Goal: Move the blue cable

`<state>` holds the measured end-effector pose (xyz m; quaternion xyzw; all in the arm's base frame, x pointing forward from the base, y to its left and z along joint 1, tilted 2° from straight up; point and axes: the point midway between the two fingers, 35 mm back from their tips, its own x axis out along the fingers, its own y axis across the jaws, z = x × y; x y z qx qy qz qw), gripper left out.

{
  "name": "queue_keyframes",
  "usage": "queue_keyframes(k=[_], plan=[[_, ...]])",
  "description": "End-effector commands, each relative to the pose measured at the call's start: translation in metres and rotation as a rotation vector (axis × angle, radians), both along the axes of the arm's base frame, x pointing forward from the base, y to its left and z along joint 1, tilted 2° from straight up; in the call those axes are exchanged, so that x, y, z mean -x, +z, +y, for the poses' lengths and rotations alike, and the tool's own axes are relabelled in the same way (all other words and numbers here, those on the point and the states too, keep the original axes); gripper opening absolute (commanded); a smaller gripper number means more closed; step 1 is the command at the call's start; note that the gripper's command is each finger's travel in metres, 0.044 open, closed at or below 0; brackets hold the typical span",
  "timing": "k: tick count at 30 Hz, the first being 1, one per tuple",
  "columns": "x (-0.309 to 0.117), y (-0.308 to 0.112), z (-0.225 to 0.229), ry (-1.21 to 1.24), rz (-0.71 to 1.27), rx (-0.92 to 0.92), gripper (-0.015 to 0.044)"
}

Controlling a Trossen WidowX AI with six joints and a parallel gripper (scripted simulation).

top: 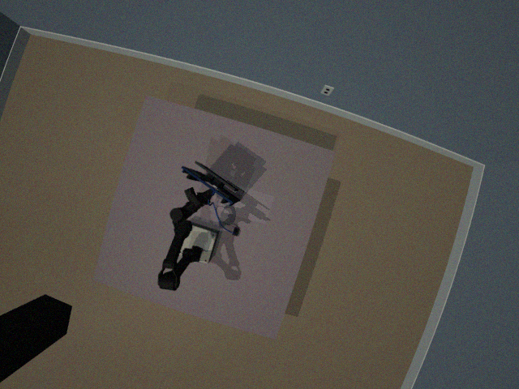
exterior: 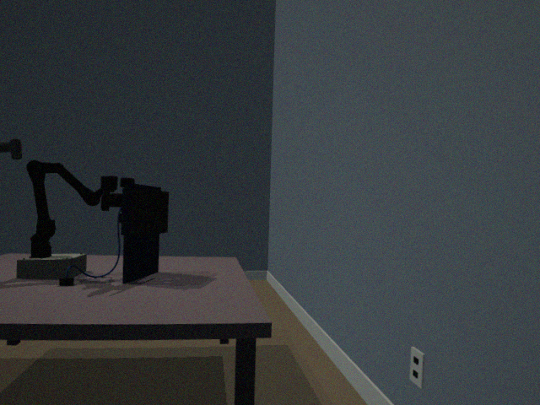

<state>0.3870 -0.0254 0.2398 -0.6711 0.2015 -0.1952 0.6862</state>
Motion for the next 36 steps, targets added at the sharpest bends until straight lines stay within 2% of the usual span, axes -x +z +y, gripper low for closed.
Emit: queue_keyframes(k=[1,36], plan=[[0.003,-0.001,0.001,0.001,0.004,0.004,0.0000],[0.019,-0.001,0.006,0.001,0.005,0.003,0.0000]])
